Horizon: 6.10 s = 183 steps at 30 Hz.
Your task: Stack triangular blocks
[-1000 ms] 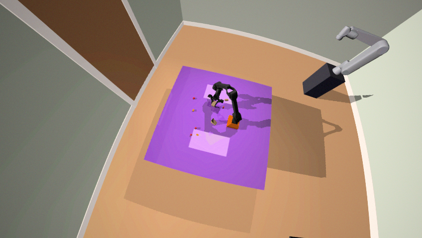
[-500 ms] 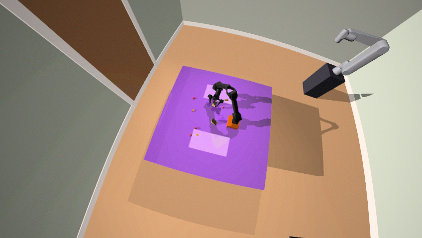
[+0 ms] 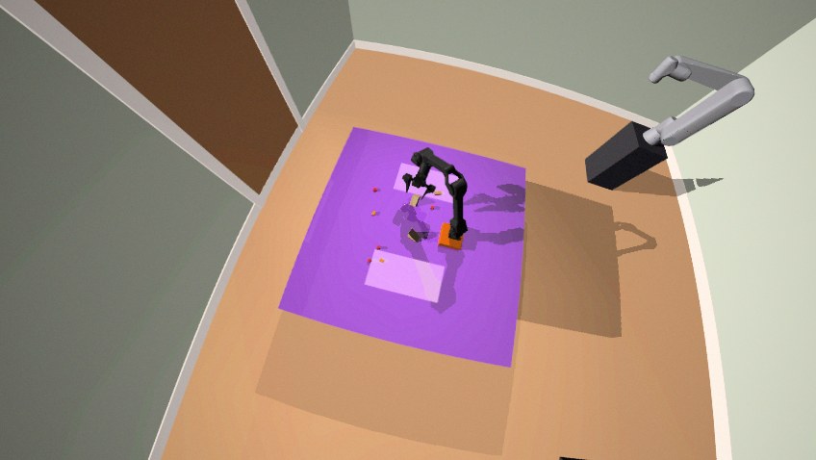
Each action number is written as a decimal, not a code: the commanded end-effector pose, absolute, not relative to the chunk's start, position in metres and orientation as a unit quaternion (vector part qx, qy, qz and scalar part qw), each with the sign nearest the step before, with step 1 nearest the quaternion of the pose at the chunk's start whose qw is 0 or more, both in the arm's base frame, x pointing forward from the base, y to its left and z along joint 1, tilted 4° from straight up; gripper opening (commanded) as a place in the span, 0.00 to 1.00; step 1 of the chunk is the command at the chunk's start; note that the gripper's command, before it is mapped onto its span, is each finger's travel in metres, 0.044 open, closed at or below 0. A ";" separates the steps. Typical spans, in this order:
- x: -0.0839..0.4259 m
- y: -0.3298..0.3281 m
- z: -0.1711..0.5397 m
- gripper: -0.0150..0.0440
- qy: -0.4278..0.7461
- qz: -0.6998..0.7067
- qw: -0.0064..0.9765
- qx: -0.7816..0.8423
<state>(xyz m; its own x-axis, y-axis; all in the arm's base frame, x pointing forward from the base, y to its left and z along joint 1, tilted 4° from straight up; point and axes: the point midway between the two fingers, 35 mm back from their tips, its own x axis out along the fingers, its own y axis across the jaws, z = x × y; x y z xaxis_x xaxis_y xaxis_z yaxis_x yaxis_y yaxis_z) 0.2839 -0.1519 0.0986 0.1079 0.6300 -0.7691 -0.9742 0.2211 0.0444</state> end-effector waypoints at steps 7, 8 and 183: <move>0.275 -0.105 0.043 1.00 0.627 0.529 0.433 -0.372; 0.276 -0.103 0.041 1.00 0.650 0.504 0.408 -0.397; 0.280 -0.056 0.121 0.25 0.706 -0.120 0.684 0.138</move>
